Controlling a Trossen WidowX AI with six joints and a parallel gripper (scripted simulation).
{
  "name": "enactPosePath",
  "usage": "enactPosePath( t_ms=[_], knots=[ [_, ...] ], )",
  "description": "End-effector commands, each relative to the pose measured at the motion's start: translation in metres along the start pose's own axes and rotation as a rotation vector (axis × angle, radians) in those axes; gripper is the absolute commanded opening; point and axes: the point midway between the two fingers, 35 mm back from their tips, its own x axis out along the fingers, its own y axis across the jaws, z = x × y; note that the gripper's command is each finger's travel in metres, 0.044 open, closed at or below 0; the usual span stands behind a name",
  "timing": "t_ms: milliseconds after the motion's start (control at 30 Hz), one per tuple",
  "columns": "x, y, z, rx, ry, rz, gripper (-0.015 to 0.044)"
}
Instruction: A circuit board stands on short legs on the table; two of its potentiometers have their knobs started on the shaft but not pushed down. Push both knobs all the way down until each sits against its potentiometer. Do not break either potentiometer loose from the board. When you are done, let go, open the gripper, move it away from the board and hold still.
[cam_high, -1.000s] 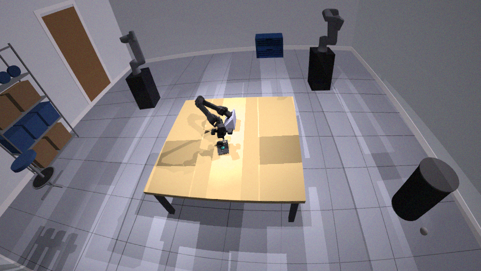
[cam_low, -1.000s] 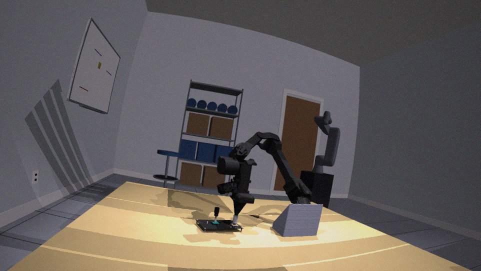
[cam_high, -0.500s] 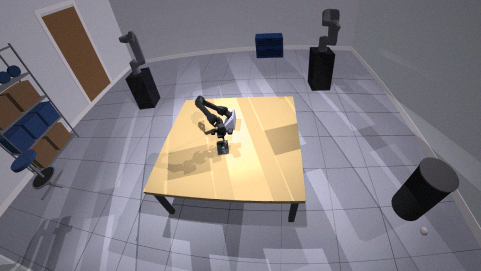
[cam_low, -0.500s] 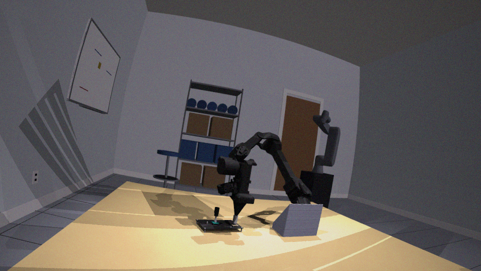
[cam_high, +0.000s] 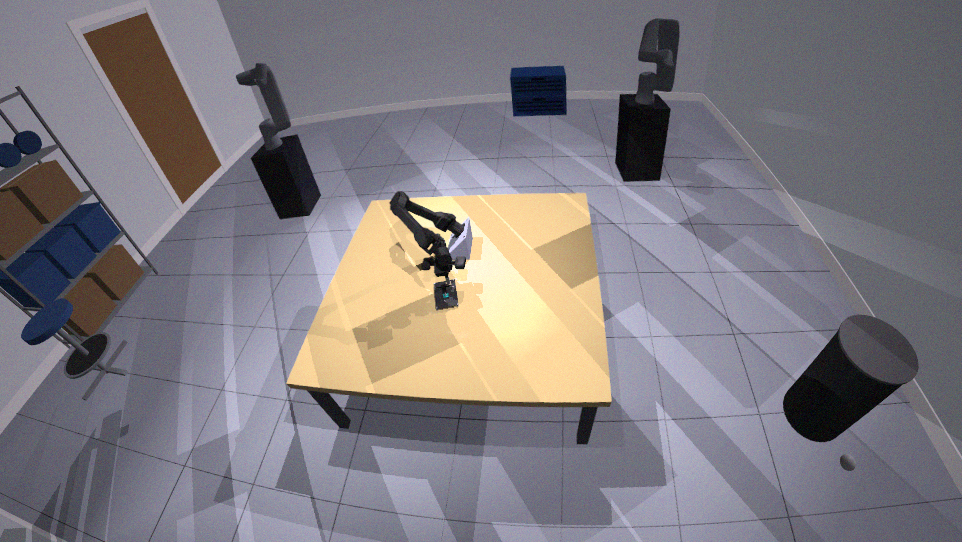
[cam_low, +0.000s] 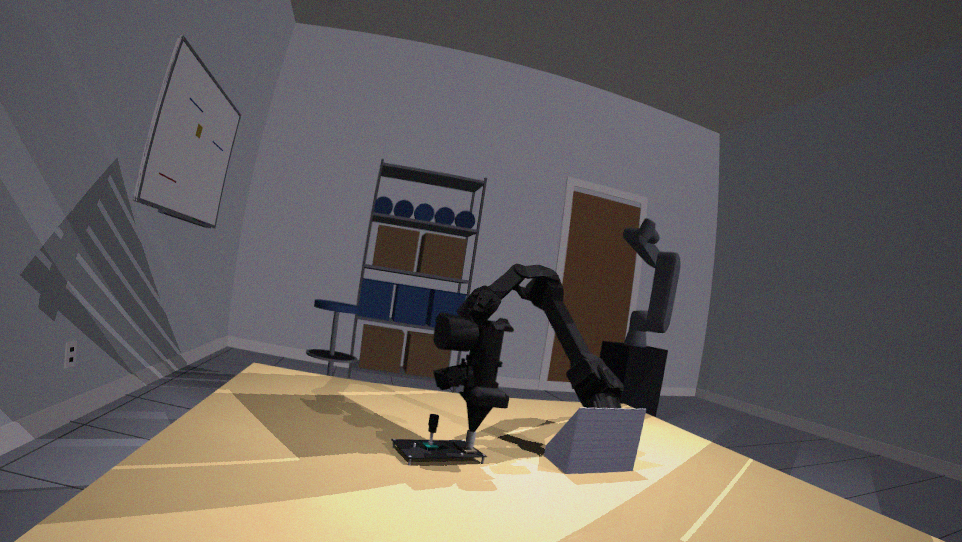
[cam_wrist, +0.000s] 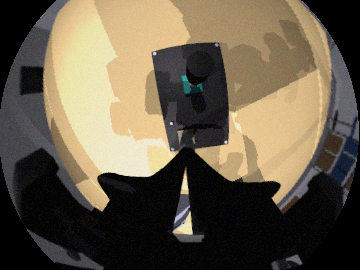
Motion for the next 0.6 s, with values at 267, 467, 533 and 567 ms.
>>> enactPosePath(
  t_ms=[267, 467, 533, 567],
  knots=[
    [0.008, -0.0012, 0.0011, 0.011, 0.011, -0.006, 0.0],
    [0.0057, -0.0011, 0.0012, 0.011, 0.011, -0.006, 0.0],
    [0.0031, -0.001, 0.0013, 0.011, 0.011, -0.006, 0.0],
    [0.0016, -0.001, 0.0014, 0.011, 0.011, -0.006, 0.0]
  ],
)
